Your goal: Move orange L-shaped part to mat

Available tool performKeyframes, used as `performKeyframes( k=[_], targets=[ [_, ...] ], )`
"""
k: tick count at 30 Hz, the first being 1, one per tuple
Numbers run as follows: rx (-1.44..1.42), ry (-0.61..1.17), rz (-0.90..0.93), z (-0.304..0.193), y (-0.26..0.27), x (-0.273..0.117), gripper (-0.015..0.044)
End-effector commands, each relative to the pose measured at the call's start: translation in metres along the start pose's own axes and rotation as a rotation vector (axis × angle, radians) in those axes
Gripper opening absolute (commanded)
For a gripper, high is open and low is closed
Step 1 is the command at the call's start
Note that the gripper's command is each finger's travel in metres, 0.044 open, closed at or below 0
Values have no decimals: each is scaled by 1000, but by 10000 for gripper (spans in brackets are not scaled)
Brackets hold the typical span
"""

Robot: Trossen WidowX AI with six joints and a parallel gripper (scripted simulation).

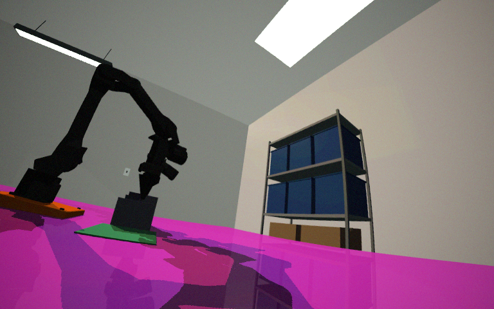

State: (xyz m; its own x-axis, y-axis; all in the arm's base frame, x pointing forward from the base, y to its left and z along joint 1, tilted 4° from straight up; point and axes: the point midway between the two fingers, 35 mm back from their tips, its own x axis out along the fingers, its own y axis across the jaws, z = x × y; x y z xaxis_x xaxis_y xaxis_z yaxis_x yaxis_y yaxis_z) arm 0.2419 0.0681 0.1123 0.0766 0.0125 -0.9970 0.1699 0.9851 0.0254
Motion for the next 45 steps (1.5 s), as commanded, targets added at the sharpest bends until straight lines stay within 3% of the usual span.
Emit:
performKeyframes(
  k=[1,25,45],
  targets=[
    [2,-15,3,2,0,3,180],
    [2,-14,3,3,0,39,180],
    [2,-19,11,4,2,38,180]
  ],
)
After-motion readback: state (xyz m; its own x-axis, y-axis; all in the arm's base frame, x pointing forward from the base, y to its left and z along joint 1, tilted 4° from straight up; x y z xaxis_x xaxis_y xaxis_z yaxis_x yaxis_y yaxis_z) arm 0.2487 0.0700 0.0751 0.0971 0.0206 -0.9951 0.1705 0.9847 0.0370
